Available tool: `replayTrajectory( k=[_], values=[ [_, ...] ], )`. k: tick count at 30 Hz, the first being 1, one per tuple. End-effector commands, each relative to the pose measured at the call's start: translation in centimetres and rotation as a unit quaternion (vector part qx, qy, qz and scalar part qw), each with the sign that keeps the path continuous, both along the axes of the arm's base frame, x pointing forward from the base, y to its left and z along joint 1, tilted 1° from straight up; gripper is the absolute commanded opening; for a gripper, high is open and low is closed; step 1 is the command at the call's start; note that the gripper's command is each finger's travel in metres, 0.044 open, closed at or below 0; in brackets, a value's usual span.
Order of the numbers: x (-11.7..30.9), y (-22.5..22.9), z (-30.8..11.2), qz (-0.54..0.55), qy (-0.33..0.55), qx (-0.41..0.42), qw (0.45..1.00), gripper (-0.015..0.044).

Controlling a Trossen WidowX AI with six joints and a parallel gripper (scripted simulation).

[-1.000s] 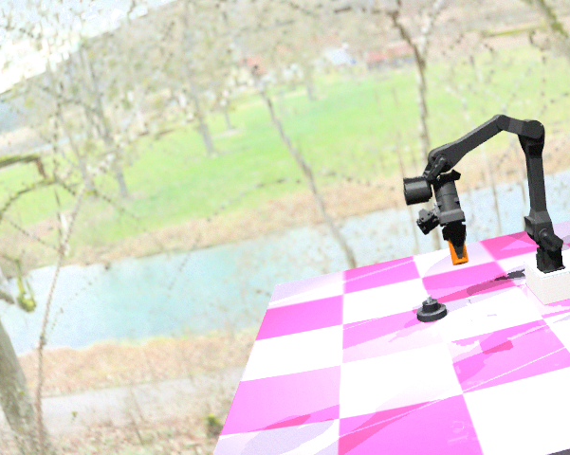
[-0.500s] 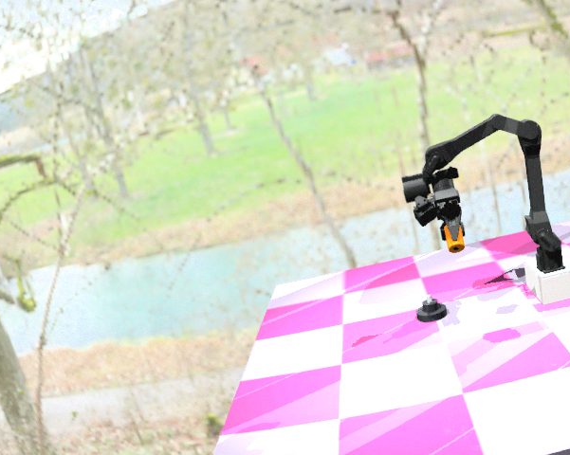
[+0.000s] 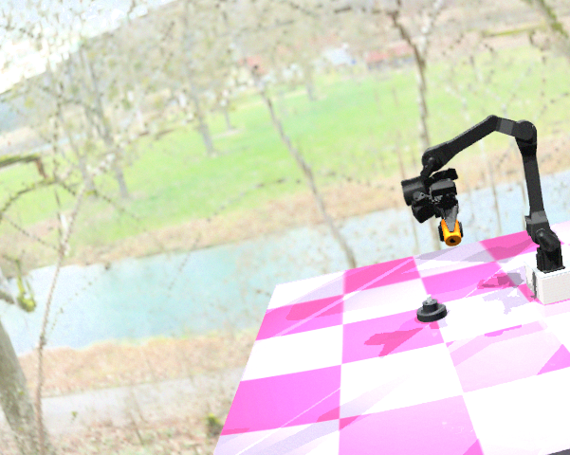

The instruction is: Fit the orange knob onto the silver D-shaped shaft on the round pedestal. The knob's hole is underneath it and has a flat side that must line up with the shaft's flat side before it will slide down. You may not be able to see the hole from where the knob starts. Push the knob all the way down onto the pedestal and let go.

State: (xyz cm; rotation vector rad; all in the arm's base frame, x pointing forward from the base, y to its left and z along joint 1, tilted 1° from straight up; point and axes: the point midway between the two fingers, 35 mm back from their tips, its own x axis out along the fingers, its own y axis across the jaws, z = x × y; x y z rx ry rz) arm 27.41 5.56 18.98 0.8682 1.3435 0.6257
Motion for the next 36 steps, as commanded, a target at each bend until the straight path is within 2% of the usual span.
replayTrajectory(
  k=[1,7,36],
  values=[
    [-0.03,0.02,0.00,0.000,-0.002,0.016,1.000,0.0000],
    [-0.06,-0.08,-0.19,0.000,-0.007,0.045,0.999,0.0000],
    [-0.03,-0.14,-0.23,0.000,-0.005,0.032,0.999,0.0000]
  ],
)
